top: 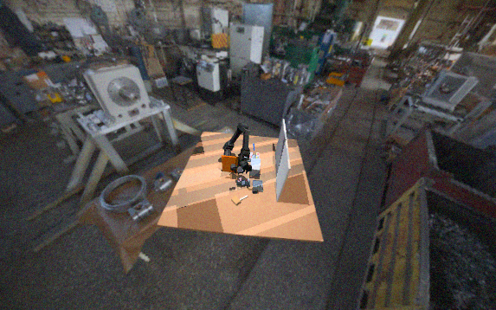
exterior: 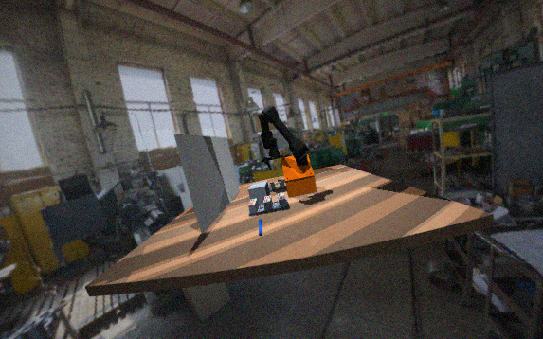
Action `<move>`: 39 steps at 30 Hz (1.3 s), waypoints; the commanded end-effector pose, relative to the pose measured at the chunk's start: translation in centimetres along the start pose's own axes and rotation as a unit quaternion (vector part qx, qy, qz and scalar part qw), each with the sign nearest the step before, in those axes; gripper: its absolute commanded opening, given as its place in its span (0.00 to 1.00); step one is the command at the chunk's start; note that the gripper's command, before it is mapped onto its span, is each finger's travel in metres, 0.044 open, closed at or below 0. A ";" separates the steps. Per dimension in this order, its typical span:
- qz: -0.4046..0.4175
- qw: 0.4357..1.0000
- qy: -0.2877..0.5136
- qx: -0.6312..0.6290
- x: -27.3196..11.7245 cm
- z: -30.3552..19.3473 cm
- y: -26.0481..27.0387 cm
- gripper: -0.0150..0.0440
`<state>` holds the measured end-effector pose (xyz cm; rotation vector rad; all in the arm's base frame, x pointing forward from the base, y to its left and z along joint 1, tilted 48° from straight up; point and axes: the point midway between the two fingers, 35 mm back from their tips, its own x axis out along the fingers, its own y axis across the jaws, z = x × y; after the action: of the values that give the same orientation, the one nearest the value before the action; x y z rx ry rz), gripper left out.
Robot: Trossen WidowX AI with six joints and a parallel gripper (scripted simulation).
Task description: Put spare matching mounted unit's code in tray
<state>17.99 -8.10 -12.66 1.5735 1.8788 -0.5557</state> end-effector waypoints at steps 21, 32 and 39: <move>-0.002 1.000 0.001 0.020 4.4 0.1 -1.0 0.76; -0.002 1.000 0.000 0.020 5.9 0.2 -0.8 0.76; -0.002 1.000 0.000 0.020 7.1 0.2 -0.7 0.76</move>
<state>16.86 -3.97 -17.40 1.5853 1.8747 -0.5950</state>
